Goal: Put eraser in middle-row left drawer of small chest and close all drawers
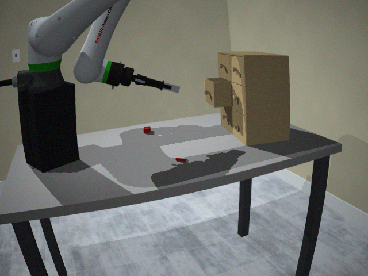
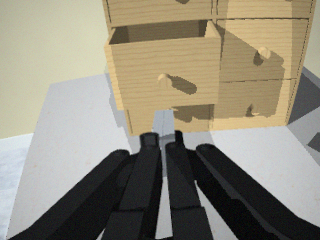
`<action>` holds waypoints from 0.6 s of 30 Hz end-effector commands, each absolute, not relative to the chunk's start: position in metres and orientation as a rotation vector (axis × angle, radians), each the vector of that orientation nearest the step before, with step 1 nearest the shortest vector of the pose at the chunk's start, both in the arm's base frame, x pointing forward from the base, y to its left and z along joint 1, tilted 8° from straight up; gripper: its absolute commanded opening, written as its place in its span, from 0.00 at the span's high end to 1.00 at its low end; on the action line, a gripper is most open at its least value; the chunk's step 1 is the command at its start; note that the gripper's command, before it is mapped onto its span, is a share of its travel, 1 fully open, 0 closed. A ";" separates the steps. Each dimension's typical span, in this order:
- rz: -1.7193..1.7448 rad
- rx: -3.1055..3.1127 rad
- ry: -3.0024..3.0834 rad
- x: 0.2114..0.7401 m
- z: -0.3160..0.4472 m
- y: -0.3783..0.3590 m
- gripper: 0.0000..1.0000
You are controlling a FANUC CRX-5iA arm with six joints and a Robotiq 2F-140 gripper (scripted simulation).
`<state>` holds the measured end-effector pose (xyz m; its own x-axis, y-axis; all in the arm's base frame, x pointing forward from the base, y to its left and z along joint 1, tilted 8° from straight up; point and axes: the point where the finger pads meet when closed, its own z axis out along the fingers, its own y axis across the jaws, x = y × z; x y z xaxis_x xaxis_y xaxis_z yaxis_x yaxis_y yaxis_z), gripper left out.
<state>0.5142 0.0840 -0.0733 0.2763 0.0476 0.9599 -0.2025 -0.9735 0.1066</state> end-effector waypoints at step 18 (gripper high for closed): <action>1.768 2.335 -0.144 0.531 -0.077 0.080 1.00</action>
